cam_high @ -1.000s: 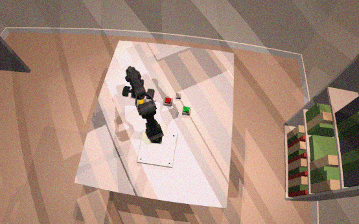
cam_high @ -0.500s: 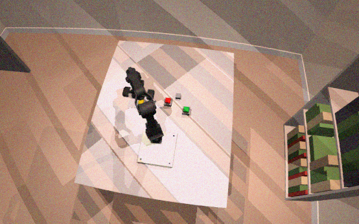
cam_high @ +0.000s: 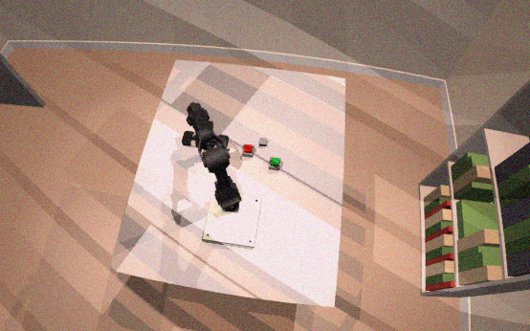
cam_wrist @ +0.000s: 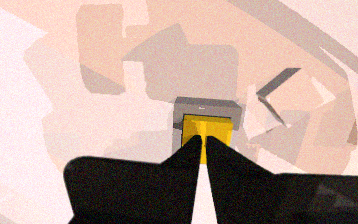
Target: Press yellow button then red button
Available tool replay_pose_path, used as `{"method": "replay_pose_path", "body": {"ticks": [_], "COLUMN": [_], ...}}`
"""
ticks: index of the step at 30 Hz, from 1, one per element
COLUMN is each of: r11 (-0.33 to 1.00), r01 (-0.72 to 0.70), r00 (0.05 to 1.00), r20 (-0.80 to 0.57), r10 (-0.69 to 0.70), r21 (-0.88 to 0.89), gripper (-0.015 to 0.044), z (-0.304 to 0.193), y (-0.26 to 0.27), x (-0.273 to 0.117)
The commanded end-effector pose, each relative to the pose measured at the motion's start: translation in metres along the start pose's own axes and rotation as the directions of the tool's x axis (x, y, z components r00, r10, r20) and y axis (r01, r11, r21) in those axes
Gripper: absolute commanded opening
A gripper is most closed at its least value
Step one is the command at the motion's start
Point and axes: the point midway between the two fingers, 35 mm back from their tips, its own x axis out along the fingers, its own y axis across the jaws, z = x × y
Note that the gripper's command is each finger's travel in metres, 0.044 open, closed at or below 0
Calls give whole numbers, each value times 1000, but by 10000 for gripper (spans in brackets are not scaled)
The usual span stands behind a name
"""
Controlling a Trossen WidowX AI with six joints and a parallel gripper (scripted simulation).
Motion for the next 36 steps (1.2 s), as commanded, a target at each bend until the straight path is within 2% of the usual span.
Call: {"method": "replay_pose_path", "body": {"ticks": [1,23,27,33,36], "r11": [1000,1000,1000,1000,1000], "r01": [9,9,9,9,9], "r00": [1000,1000,1000,1000,1000], "r20": [-8,-8,-7,-8,-7], "r10": [-9,-9,-9,-9,-9], "r21": [6,6,5,6,6], "gripper": [20,20,20,20,20], "z": [-2,-2,-1,-1,1], "y": [-2,-2,-1,-1,0], "x": [5,5,-25,-30,-58]}}
